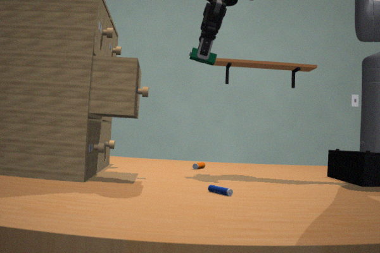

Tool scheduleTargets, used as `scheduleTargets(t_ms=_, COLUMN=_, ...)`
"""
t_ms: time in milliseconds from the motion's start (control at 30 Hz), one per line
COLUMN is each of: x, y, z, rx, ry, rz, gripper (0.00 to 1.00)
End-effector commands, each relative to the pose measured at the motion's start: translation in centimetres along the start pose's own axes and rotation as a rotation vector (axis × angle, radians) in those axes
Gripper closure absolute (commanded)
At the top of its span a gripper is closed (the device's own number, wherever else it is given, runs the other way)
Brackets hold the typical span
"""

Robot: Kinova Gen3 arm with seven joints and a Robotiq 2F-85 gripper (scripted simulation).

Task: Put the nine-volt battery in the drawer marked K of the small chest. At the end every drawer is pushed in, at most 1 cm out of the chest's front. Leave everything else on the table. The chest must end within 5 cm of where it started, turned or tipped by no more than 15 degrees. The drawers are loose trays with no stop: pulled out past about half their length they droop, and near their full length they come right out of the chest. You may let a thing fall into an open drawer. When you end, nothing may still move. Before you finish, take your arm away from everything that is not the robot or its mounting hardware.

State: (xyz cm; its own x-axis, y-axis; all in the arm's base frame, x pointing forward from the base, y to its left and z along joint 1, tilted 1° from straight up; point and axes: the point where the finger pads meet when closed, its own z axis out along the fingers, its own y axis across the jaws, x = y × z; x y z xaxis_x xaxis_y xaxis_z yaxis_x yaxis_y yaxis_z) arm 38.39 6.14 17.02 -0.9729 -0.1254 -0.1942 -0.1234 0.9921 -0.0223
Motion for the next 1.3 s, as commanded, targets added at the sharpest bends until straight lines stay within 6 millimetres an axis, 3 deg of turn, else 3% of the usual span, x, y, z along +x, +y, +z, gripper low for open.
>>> scheduleTargets(t_ms=0, x=0.29, y=0.54, z=-0.16, rx=-0.012, ry=-0.021, rz=-0.006, gripper=0.77)
scheduleTargets(t_ms=1267, x=0.57, y=0.57, z=-0.09, rx=-0.014, ry=-0.306, rz=-0.005, gripper=0.77)
